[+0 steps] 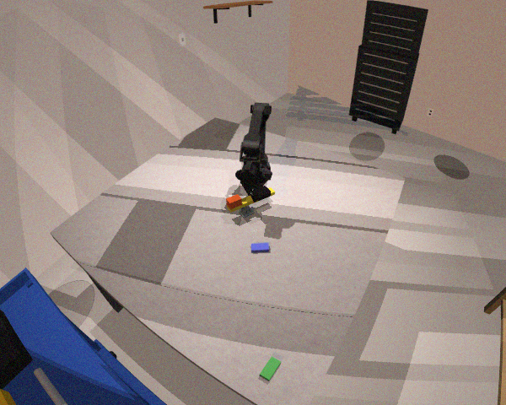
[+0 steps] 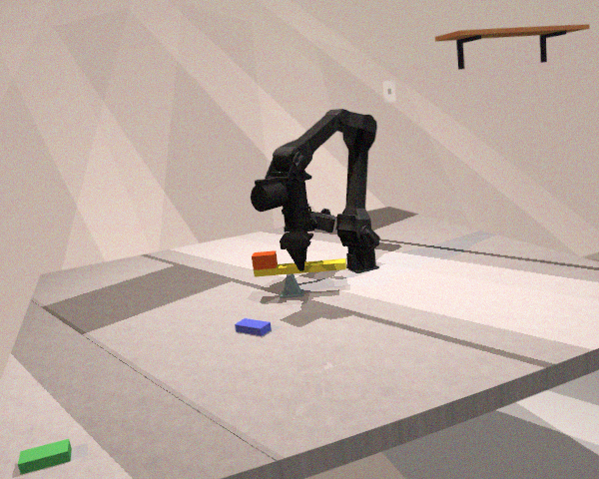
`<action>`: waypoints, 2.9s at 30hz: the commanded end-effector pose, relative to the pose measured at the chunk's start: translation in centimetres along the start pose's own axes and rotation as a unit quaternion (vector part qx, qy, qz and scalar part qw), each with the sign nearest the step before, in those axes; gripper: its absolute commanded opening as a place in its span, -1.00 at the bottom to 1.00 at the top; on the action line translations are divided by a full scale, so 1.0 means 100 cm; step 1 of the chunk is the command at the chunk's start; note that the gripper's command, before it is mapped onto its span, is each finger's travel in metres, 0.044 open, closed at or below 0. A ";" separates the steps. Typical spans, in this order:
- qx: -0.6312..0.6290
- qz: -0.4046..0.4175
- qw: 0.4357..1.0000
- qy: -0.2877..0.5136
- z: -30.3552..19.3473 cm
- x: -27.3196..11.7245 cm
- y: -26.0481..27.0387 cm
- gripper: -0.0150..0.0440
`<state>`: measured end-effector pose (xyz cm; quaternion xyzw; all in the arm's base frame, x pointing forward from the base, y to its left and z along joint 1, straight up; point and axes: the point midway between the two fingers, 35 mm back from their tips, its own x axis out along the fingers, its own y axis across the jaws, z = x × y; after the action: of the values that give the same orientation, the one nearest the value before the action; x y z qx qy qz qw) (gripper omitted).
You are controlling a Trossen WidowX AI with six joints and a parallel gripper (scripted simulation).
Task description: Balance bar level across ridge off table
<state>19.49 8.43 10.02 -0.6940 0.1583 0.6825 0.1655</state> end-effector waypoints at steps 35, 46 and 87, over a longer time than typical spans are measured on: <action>0.000 0.000 1.000 0.000 0.000 0.000 0.000 0.31; 0.000 0.000 1.000 0.000 0.000 -0.002 0.000 1.00; 0.000 0.000 1.000 0.000 0.000 -0.100 0.000 1.00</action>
<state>19.36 8.37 20.00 -0.6946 0.1579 0.6820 0.1659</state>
